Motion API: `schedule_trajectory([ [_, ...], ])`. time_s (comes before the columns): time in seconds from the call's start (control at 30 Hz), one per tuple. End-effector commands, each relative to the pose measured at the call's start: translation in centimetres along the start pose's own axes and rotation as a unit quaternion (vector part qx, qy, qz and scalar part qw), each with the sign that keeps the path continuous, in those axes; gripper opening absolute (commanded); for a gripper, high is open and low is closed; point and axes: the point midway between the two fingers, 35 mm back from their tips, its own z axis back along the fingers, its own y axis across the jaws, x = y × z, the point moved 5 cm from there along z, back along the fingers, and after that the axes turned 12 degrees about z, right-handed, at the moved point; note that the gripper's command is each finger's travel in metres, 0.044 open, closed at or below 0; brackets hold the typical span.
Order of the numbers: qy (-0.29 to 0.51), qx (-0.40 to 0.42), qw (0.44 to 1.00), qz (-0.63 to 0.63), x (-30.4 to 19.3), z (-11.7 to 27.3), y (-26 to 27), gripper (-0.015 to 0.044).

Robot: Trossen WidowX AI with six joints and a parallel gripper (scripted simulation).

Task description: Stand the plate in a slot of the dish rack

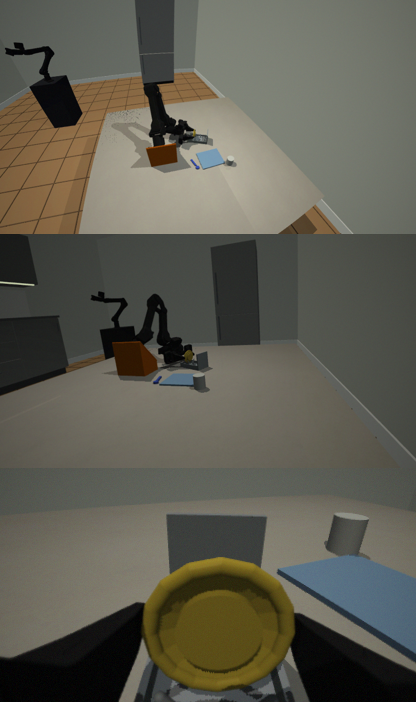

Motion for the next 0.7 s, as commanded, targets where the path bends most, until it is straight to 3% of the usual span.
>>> schedule_trajectory([
  [0.0, 0.000, 0.000, 1.000, 0.000, 0.0, 0.0, 0.0, 0.0341],
  [0.1, 0.000, 0.000, 1.000, 0.000, 0.0, 0.0, 0.0, 0.0400],
  [0.4, 0.001, -0.002, 1.000, 0.001, 0.4, -0.1, 0.1, 0.0400],
  [0.67, 0.007, -0.014, 1.000, 0.011, 5.8, -0.2, 0.3, 0.0400],
])
